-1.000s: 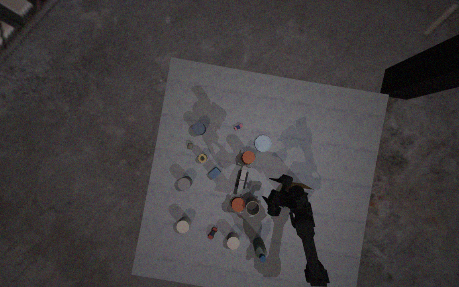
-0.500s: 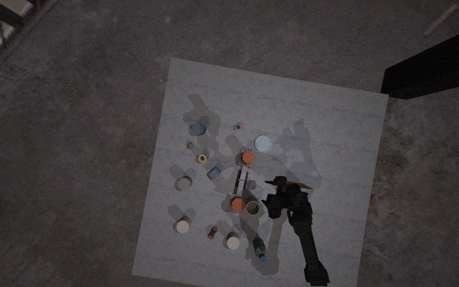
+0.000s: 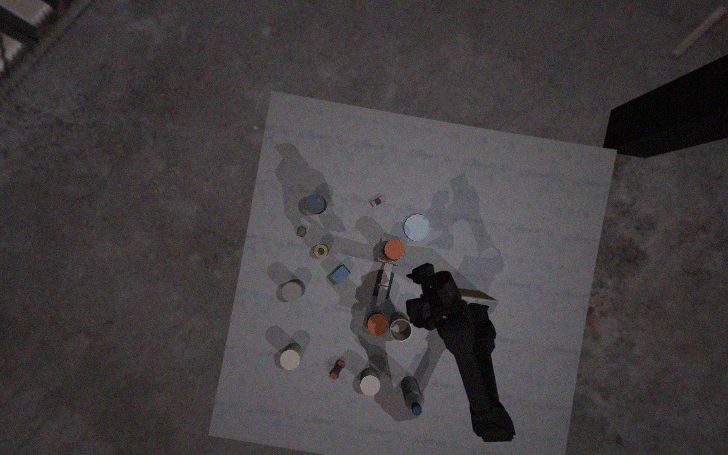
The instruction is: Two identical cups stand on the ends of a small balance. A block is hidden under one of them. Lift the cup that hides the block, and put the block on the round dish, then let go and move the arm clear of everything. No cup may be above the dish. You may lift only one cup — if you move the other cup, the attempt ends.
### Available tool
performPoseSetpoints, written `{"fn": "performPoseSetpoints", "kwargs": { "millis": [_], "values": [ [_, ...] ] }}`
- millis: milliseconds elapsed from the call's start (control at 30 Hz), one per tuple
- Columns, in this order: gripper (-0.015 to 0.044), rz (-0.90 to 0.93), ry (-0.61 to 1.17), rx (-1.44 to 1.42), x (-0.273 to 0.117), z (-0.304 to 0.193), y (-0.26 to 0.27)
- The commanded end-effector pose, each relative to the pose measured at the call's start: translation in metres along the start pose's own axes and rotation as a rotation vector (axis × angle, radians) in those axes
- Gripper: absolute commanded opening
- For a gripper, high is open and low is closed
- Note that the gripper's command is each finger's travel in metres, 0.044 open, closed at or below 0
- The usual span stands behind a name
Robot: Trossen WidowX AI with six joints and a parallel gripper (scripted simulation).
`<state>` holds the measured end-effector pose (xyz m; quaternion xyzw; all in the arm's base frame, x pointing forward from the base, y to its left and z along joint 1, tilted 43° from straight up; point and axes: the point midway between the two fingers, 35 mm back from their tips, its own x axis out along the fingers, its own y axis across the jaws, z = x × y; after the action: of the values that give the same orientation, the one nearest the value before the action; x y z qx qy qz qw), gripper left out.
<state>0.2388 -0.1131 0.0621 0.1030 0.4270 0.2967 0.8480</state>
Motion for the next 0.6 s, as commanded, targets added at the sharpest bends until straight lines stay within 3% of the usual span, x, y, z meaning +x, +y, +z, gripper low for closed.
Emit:
{"fn": "performPoseSetpoints", "kwargs": {
  "millis": [0,567],
  "values": [
    [0.0440,0.033,0.052,-0.122,0.009,0.001,-0.013],
    [0.0440,0.234,0.213,-0.630,0.066,-0.008,-0.061]
  ]
}}
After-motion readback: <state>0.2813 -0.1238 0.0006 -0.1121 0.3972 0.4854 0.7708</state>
